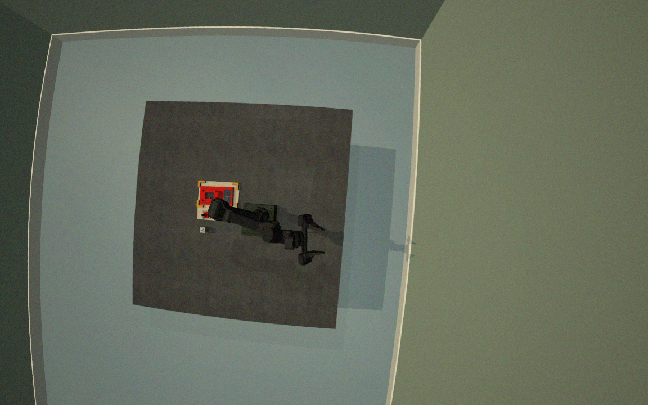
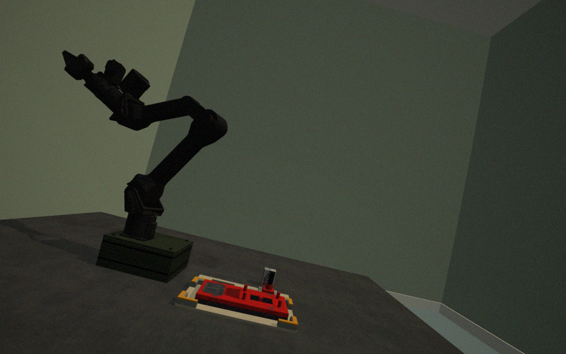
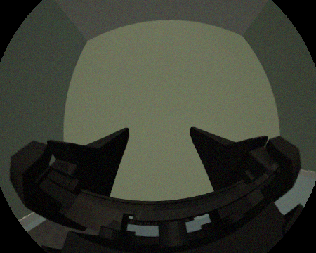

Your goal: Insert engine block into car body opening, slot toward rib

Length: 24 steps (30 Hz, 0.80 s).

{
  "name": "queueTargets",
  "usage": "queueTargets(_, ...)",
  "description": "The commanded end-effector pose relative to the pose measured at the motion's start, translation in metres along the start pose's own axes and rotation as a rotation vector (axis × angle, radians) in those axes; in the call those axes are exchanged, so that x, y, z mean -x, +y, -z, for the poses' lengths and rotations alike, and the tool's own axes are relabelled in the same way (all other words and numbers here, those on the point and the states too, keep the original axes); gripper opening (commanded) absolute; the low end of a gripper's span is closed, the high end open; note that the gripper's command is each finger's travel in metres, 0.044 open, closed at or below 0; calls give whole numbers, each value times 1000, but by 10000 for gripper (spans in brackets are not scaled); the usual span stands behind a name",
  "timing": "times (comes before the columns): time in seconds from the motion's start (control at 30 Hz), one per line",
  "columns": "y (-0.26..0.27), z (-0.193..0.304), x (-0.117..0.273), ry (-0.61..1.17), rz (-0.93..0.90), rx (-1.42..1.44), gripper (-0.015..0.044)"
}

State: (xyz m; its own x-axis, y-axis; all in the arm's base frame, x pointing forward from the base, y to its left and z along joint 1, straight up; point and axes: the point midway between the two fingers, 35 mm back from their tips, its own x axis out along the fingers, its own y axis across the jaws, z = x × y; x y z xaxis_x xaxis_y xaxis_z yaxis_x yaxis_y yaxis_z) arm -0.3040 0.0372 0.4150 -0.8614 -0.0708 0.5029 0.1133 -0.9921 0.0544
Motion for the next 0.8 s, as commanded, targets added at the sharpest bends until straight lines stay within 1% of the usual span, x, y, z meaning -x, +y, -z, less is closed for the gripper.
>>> queueTargets(0.0,0,0,0,0,0,0,426)
queueTargets(0.03,-1,0,0,2,4,-1,440)
queueTargets(0.4,-76,16,3,102,234,-70,440)
queueTargets(0.77,-152,23,28,165,485,-173,440)
